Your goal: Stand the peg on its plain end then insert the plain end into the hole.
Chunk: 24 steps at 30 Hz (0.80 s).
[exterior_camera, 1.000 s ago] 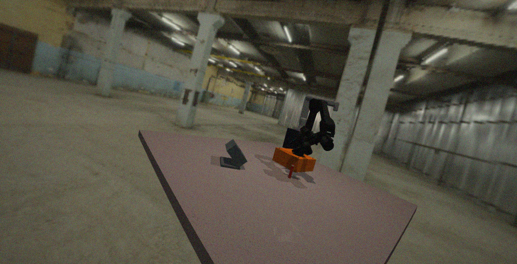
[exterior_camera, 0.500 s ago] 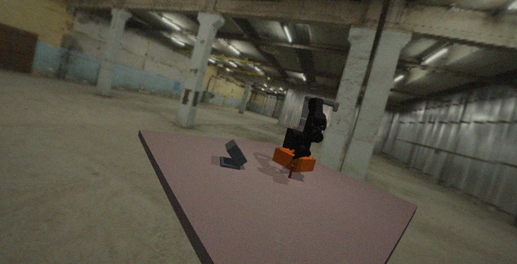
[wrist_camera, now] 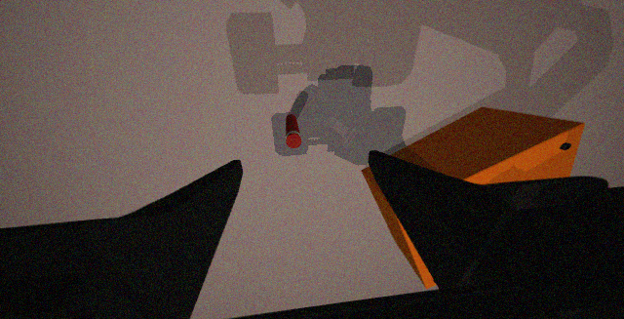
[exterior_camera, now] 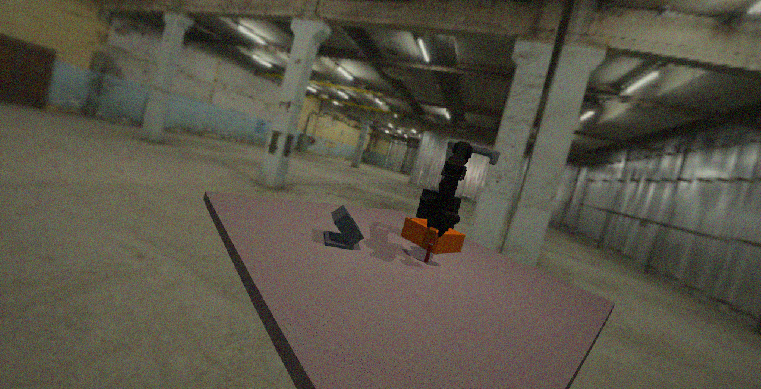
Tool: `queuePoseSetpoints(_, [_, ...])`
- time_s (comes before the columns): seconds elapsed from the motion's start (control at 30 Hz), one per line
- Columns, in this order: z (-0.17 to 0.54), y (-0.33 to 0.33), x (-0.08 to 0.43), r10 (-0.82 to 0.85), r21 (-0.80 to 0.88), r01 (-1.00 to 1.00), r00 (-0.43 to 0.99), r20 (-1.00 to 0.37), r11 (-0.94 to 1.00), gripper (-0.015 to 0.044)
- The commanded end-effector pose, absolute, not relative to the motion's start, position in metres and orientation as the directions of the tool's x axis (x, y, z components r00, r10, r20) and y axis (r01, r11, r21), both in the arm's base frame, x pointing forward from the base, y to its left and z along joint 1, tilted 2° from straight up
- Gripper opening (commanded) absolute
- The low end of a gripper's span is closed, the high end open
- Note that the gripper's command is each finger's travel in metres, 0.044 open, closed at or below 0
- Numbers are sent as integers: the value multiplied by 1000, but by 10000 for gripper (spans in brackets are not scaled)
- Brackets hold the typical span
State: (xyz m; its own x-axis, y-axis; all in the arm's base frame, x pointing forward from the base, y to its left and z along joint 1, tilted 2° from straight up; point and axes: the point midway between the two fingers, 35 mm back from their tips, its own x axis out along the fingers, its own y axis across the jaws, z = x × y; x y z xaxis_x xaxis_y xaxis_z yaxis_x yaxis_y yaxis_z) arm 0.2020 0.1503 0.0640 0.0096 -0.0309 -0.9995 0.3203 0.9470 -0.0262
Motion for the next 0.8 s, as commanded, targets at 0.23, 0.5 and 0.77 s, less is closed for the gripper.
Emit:
queuePoseSetpoints(0.23, [67,155,205,30,26,299,-6,-1000,954,440])
queuePoseSetpoints(0.5, [53,156,205,30,28,171,-6,-1000,985,440])
queuePoseSetpoints(0.77, [47,156,205,30,29,113,-6,-1000,993,440])
